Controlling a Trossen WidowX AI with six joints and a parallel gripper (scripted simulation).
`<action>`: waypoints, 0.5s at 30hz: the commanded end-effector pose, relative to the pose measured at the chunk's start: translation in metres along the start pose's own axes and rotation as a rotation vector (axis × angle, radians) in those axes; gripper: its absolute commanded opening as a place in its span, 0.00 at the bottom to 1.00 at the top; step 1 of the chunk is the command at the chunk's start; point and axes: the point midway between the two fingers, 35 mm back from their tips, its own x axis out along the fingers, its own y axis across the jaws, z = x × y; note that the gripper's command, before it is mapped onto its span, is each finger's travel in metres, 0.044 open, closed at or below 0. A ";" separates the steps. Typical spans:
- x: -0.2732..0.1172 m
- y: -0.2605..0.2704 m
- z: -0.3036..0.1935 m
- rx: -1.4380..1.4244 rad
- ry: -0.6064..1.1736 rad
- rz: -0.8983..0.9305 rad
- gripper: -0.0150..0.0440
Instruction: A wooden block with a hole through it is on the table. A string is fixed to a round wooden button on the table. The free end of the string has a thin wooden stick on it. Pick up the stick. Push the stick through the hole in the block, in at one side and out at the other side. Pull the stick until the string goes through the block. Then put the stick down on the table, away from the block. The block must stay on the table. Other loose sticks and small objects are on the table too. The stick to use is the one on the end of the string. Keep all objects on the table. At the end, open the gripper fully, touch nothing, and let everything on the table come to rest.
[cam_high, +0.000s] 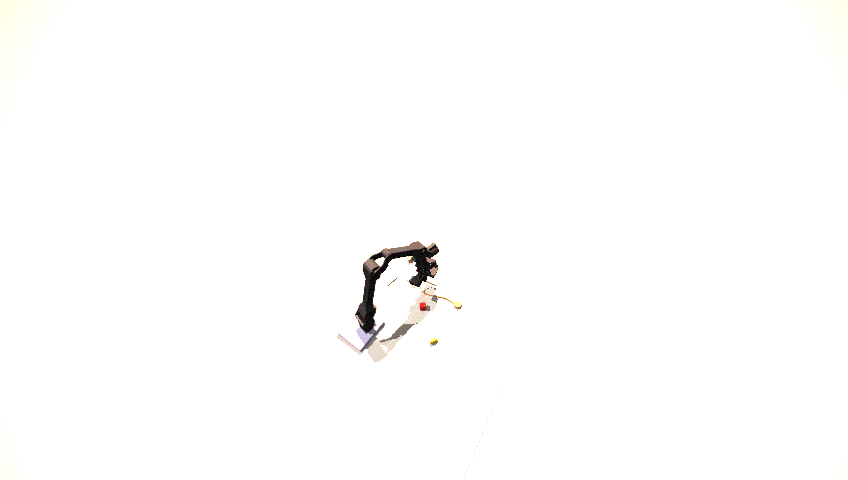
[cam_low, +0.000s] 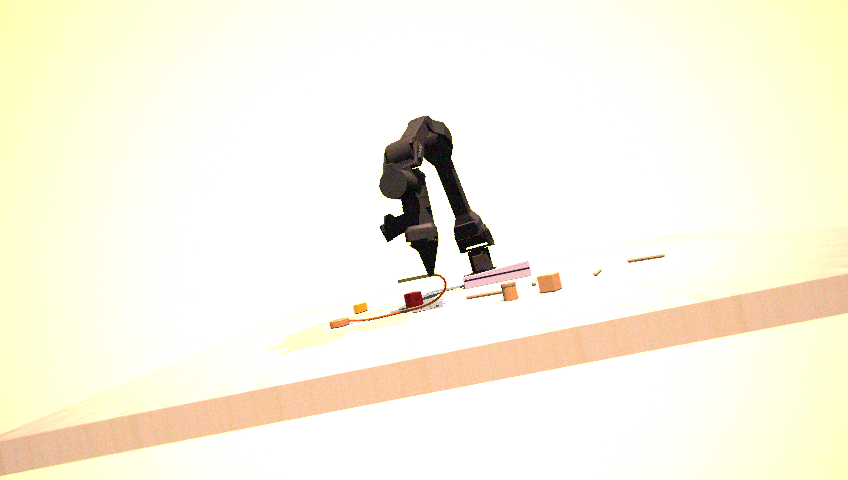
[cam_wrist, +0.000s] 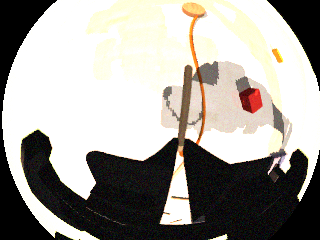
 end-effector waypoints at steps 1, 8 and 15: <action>0.003 0.002 0.003 0.140 0.006 -0.007 0.25; 0.003 0.006 0.009 0.395 0.005 -0.006 0.25; 0.004 0.010 0.014 0.649 0.004 -0.006 0.25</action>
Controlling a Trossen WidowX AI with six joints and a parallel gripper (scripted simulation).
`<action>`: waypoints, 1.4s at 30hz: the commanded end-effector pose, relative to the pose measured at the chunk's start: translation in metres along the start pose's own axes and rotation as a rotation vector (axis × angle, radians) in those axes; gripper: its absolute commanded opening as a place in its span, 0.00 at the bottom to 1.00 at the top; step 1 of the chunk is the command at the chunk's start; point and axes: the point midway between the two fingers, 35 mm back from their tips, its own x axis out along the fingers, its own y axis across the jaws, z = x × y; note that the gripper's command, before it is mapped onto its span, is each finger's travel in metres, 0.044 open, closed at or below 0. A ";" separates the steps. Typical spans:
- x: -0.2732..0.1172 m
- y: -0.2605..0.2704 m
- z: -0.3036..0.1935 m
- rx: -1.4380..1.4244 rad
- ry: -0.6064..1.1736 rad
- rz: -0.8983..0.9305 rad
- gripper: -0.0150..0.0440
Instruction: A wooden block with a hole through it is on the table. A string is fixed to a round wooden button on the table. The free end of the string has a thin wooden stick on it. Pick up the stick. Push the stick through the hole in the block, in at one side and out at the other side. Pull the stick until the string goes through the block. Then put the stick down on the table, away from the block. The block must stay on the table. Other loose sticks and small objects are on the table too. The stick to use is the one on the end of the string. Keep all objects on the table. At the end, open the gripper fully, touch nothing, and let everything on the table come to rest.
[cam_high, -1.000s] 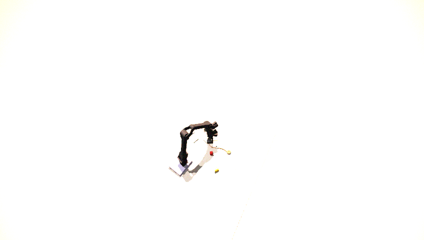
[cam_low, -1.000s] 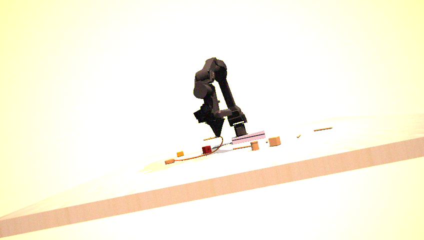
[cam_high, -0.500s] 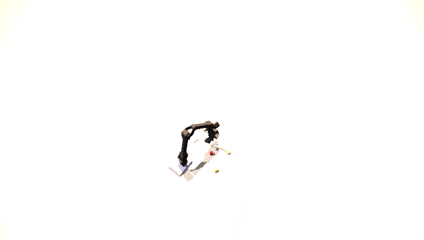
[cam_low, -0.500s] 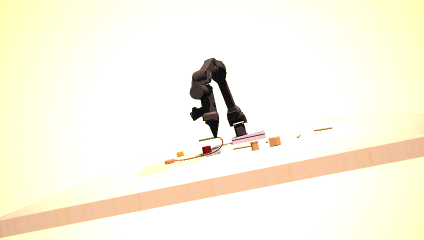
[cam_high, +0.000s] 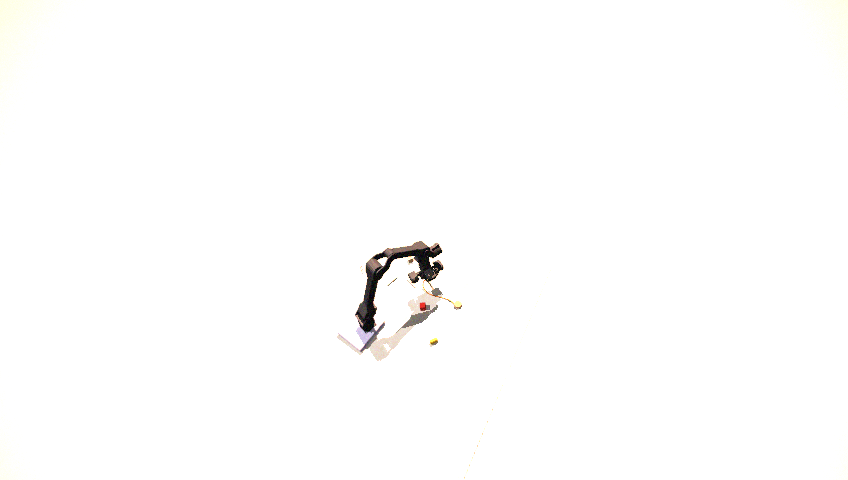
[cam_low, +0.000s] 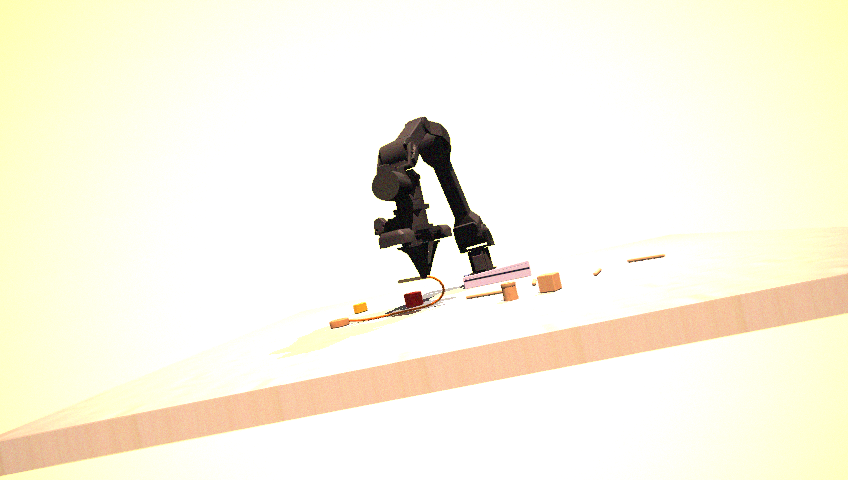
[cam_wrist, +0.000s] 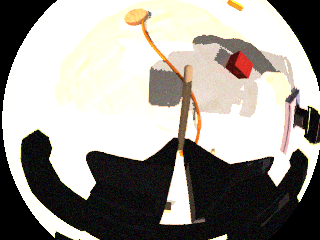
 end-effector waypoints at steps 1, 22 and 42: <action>0.003 0.003 0.002 0.139 0.002 -0.009 0.25; 0.003 0.015 -0.001 0.448 0.002 -0.008 0.25; 0.003 0.027 -0.024 0.443 0.005 -0.005 0.25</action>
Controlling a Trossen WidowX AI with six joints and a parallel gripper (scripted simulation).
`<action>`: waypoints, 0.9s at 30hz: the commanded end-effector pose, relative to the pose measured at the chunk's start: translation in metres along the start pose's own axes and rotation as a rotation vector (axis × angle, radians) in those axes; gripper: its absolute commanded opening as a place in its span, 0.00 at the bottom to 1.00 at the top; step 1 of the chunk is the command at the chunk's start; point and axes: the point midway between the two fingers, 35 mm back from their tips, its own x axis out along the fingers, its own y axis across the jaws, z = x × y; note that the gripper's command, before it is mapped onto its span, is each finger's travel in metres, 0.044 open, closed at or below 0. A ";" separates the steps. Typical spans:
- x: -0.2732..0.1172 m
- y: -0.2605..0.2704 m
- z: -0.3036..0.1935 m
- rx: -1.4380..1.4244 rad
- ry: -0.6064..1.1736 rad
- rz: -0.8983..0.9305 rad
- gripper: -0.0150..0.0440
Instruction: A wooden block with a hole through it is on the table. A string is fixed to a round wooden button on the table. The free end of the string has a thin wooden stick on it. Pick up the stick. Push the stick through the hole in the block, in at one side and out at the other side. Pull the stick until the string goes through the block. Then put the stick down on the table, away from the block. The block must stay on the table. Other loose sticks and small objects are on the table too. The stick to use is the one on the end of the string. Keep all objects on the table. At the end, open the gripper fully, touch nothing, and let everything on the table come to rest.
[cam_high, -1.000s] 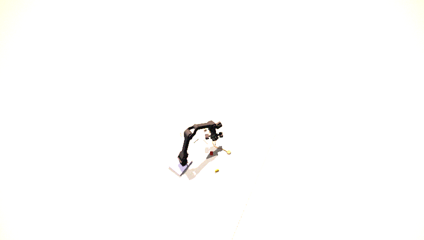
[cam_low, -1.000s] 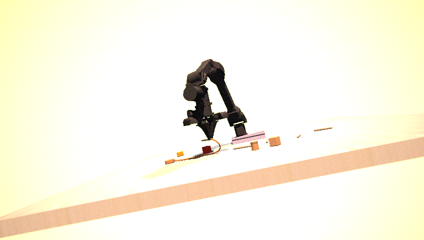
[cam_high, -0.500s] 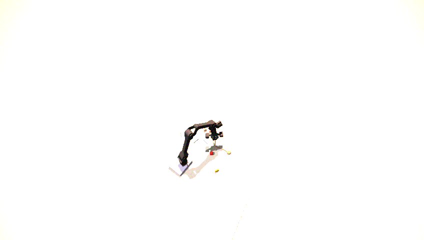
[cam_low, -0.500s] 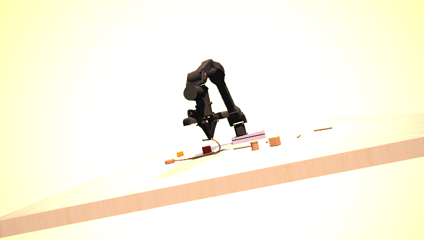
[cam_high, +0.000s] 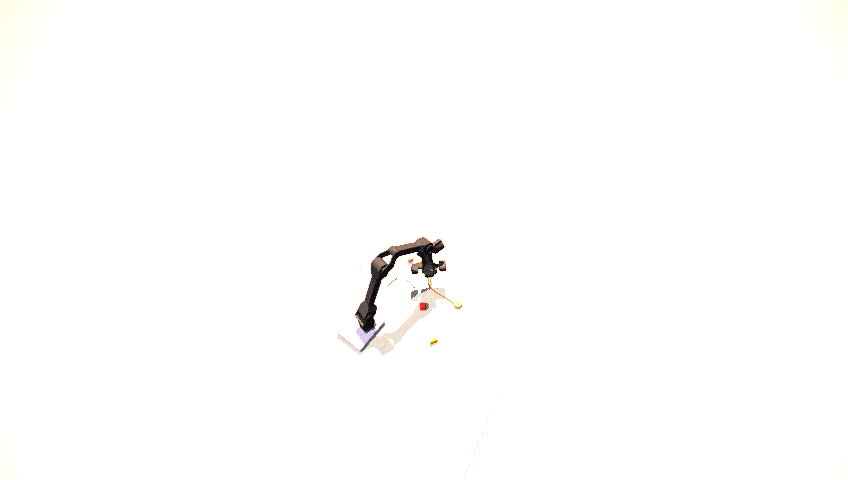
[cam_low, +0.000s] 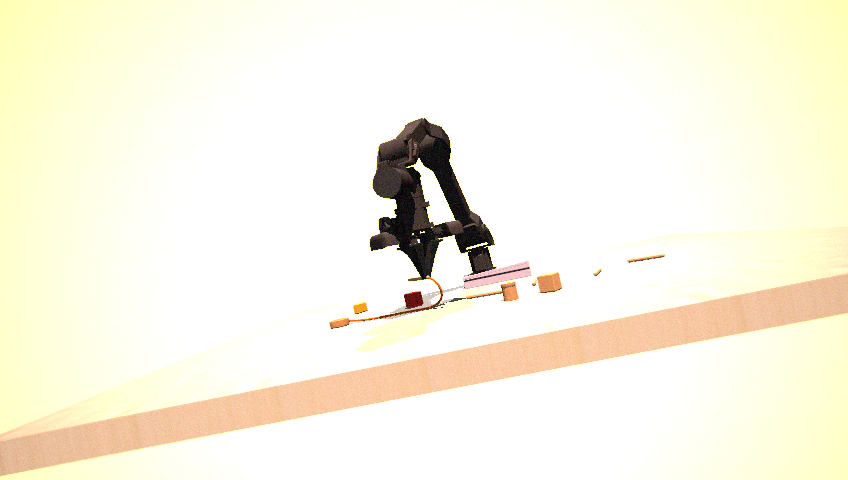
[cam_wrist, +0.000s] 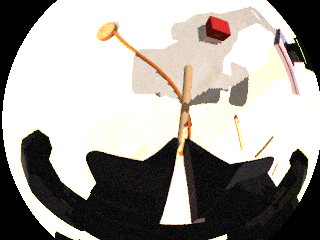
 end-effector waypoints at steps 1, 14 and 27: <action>0.003 -0.001 -0.007 0.003 -0.001 -0.009 0.25; 0.003 -0.001 -0.024 0.005 0.000 -0.010 0.25; 0.003 -0.003 -0.041 0.007 0.003 -0.011 0.25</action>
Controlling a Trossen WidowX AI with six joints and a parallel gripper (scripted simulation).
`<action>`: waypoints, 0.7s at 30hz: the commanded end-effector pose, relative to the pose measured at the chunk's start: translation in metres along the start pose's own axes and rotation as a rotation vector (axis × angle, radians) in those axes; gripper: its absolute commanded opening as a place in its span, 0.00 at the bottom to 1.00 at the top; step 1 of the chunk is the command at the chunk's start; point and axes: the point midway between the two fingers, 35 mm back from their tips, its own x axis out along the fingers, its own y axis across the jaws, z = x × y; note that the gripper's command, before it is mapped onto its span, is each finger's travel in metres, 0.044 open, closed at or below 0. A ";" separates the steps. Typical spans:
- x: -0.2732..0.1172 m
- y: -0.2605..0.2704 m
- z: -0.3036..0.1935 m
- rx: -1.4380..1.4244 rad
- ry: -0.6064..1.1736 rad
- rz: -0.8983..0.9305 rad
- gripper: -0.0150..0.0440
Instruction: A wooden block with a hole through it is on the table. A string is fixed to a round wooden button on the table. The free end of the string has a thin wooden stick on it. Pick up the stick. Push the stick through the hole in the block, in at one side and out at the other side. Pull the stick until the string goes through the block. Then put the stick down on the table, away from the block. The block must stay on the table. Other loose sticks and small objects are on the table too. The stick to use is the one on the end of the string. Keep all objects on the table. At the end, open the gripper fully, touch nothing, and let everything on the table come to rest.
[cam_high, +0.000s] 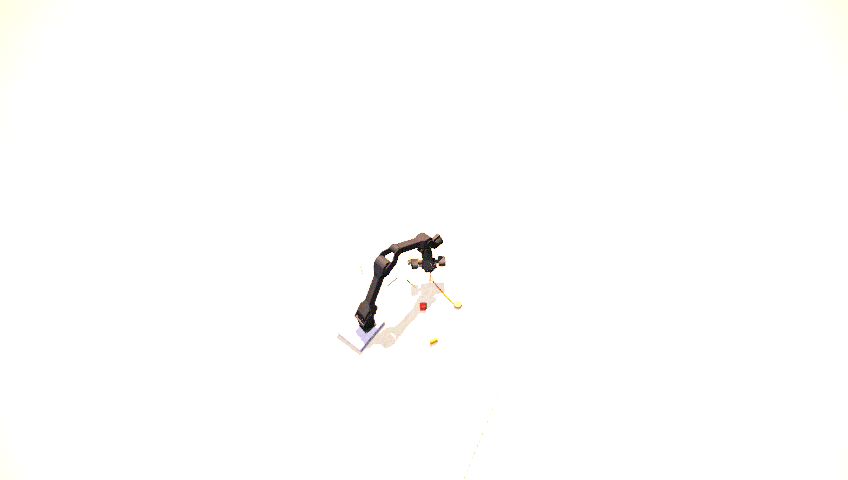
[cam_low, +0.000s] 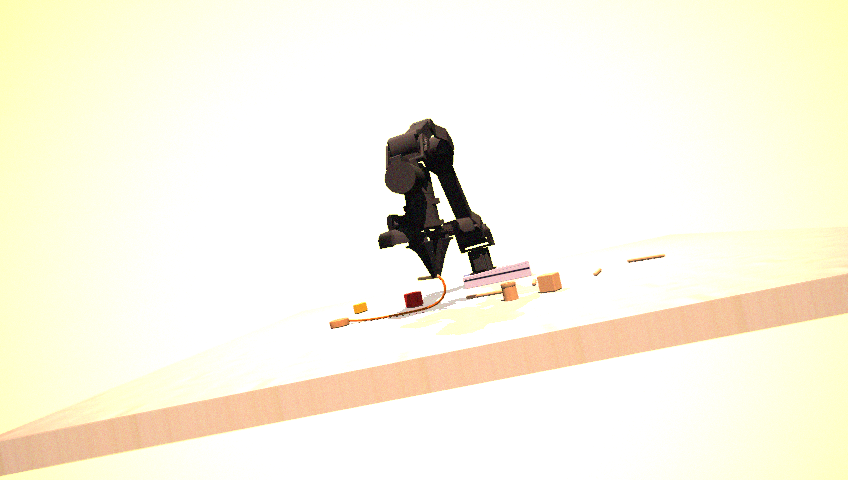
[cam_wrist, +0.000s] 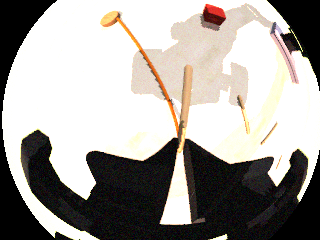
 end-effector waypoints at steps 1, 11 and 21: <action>0.003 -0.002 -0.007 0.003 0.000 -0.009 0.25; 0.005 -0.004 -0.010 0.004 0.003 -0.010 0.25; 0.013 -0.011 -0.007 0.004 0.003 -0.010 0.25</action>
